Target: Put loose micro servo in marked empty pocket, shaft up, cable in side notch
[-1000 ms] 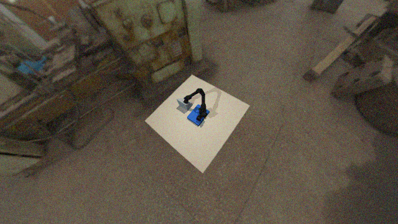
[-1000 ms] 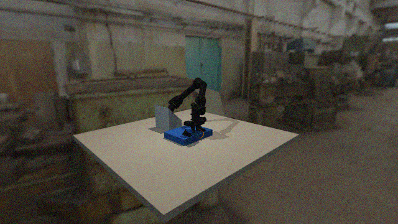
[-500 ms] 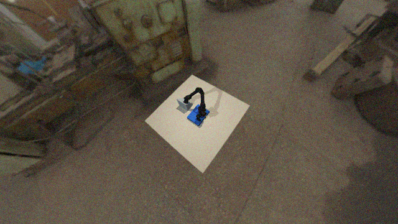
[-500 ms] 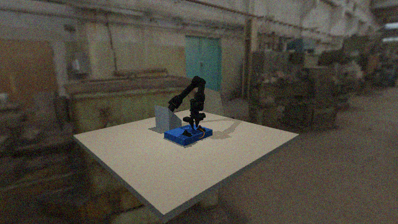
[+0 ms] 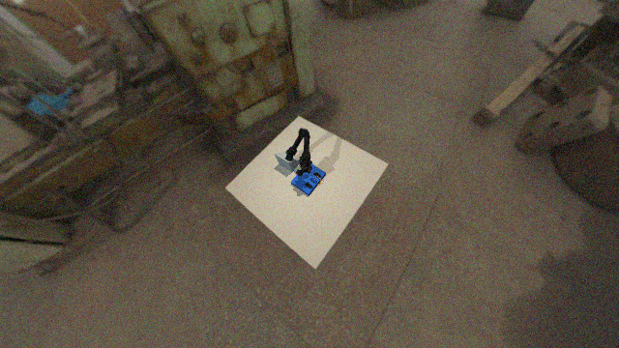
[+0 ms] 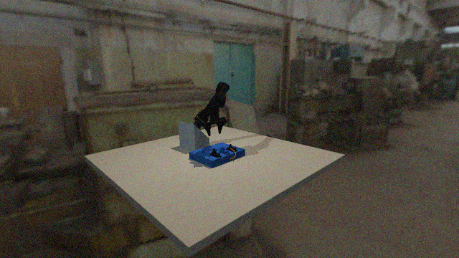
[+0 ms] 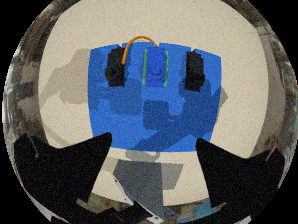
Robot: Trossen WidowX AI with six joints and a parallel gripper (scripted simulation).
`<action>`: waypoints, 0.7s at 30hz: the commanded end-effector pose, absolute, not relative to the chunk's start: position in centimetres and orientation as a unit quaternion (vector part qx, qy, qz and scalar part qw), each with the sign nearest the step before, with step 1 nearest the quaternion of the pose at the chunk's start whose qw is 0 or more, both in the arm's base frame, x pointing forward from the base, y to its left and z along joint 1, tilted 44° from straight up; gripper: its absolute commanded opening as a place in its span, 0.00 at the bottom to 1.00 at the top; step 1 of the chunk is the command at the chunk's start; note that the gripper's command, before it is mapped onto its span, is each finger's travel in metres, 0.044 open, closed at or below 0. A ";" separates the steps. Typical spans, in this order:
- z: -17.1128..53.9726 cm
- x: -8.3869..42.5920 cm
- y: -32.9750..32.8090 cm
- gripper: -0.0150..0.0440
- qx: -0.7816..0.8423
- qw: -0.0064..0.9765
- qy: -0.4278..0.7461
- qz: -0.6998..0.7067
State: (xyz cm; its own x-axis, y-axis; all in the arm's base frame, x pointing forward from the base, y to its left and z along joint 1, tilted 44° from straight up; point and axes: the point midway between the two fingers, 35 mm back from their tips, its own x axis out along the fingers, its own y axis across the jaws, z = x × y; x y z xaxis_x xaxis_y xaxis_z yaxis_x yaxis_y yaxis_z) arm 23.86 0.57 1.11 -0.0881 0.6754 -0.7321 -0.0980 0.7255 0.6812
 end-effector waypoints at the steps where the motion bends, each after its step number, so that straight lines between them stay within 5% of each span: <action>1: 1.2 23.1 0.7 1.00 0.209 0.636 0.676 0.308; 21: 4.5 23.6 -2.3 1.00 0.213 0.638 0.674 0.305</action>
State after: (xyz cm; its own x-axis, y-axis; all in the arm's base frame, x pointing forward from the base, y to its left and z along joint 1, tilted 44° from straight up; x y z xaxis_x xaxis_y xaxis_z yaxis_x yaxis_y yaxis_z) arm 23.55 -2.19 4.40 -0.0938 0.6808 -0.7264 -0.0947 0.7202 0.6873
